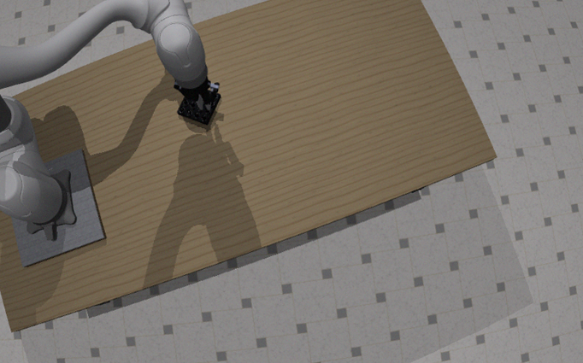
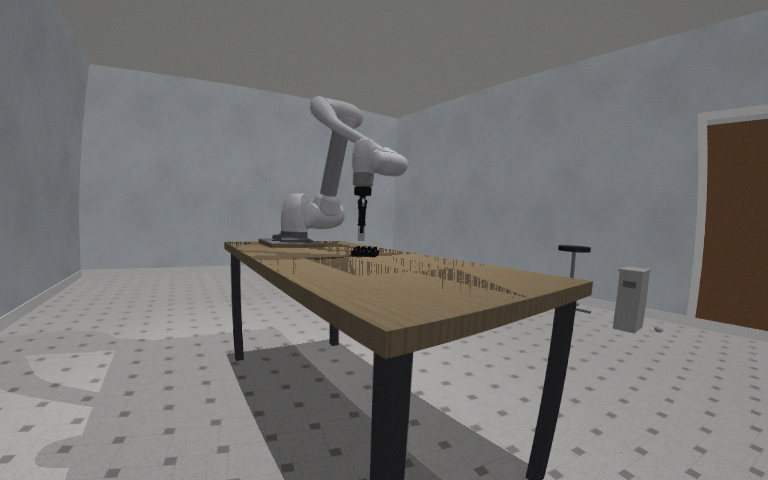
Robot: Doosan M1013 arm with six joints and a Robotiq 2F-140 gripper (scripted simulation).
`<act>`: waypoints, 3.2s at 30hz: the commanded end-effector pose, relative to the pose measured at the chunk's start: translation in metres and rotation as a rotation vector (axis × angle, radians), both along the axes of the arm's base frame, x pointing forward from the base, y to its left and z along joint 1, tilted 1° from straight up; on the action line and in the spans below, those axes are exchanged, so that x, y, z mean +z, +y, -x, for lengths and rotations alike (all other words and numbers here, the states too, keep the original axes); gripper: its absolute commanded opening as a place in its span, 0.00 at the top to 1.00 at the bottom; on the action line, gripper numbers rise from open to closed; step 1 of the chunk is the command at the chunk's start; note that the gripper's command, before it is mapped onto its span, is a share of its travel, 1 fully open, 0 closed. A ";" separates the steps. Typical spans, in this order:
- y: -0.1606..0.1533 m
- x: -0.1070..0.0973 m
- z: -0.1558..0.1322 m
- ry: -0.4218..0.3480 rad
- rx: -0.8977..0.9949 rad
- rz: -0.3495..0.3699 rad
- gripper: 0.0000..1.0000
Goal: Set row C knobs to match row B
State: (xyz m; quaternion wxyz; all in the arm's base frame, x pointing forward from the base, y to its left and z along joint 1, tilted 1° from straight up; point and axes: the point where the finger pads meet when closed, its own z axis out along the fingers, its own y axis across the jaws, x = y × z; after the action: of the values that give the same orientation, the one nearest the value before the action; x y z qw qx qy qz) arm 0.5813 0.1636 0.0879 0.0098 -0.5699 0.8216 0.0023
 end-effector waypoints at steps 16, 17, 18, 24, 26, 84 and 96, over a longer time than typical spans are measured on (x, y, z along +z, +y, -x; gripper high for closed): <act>0.001 -0.019 0.000 0.000 0.000 0.000 0.88; 0.001 -0.020 0.000 0.000 0.000 0.000 0.88; 0.001 -0.021 0.000 0.000 0.000 0.000 0.88; 0.001 -0.023 0.000 0.000 0.000 0.000 0.88; 0.001 -0.024 0.000 0.000 0.000 0.000 0.88; 0.001 -0.031 0.000 0.000 0.000 0.000 0.88; 0.001 -0.038 -0.001 0.000 0.000 0.000 0.88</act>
State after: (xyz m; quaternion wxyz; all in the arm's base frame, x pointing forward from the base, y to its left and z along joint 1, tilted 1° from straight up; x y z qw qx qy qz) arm 0.5819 0.1646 0.0513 0.0098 -0.5699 0.8216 0.0023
